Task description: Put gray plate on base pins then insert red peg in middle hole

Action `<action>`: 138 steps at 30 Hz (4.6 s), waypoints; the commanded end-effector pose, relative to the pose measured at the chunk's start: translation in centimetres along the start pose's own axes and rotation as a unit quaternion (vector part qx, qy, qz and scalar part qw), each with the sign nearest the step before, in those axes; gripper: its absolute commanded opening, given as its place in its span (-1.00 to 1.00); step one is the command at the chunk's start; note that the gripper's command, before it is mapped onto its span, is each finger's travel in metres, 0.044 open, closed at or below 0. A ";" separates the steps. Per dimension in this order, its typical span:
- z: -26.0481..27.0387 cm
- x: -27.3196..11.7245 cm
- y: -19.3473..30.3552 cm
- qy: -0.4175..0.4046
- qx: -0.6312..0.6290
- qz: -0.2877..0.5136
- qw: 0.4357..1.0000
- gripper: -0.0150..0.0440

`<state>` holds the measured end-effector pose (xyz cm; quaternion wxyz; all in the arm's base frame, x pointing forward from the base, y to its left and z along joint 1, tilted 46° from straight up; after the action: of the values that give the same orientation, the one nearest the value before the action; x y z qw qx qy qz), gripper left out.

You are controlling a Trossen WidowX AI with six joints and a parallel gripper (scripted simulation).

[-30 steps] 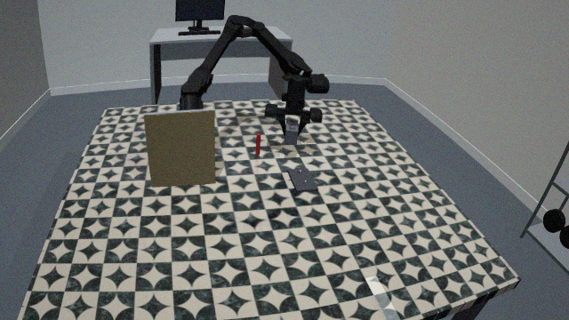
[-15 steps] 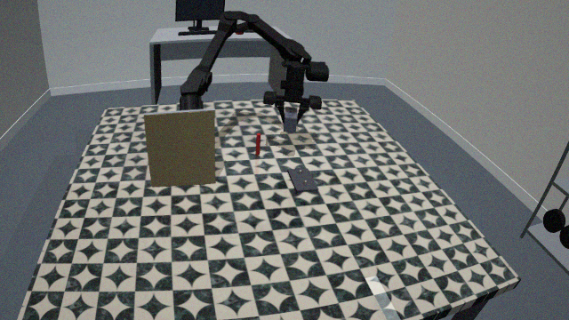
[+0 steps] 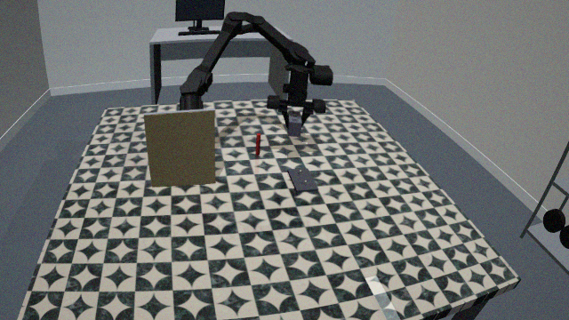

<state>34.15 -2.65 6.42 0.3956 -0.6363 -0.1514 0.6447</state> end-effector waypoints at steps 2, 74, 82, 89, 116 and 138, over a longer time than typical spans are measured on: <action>-0.9 0.7 1.5 0.002 -0.013 -0.001 1.000 -0.49; -3.4 7.4 11.8 0.003 -0.106 0.000 0.994 -0.49; -3.4 8.4 11.8 0.002 -0.106 -0.001 0.994 -0.49; -3.4 9.4 11.8 0.002 -0.106 -0.001 0.994 -0.49; -3.5 10.4 11.7 0.003 -0.108 0.001 0.994 0.22; -3.7 0.1 11.8 0.003 -0.106 0.003 0.994 1.00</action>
<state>34.06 -7.30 -6.68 0.3299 -0.6630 -0.2178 0.6358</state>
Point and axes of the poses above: the point midway between the two fingers, 35 mm back from their tips, its own x axis out along the fingers, its own z axis across the jaws, y = z × x, the point moved 7 cm from there along -x, back along the fingers, and after that the axes turned 1 degree about -x, right-handed, at the moved point
